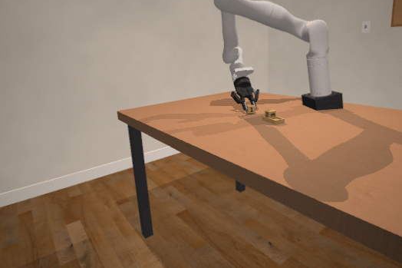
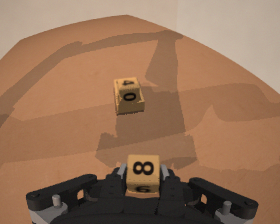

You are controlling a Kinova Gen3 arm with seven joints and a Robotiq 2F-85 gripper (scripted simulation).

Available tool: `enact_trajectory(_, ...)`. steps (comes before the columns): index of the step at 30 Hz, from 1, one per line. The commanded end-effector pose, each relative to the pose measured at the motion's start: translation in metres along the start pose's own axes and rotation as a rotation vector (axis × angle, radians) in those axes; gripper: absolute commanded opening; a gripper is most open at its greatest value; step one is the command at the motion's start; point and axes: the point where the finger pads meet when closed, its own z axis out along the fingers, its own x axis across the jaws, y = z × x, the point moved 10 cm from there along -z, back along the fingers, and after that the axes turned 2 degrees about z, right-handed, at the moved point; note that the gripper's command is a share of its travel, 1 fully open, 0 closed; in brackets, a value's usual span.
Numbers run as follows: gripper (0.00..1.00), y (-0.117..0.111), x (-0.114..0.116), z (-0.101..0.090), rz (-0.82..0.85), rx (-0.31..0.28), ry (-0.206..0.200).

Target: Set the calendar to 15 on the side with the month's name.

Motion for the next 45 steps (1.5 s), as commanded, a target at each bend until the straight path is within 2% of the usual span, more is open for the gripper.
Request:
enact_trajectory(1, 0.28, -0.0003, 0.0003, -0.0004, -0.001, 0.000, 0.001)
enact_trajectory(45, 0.28, 0.0031, 0.0004, 0.0031, -0.001, 0.000, 0.001)
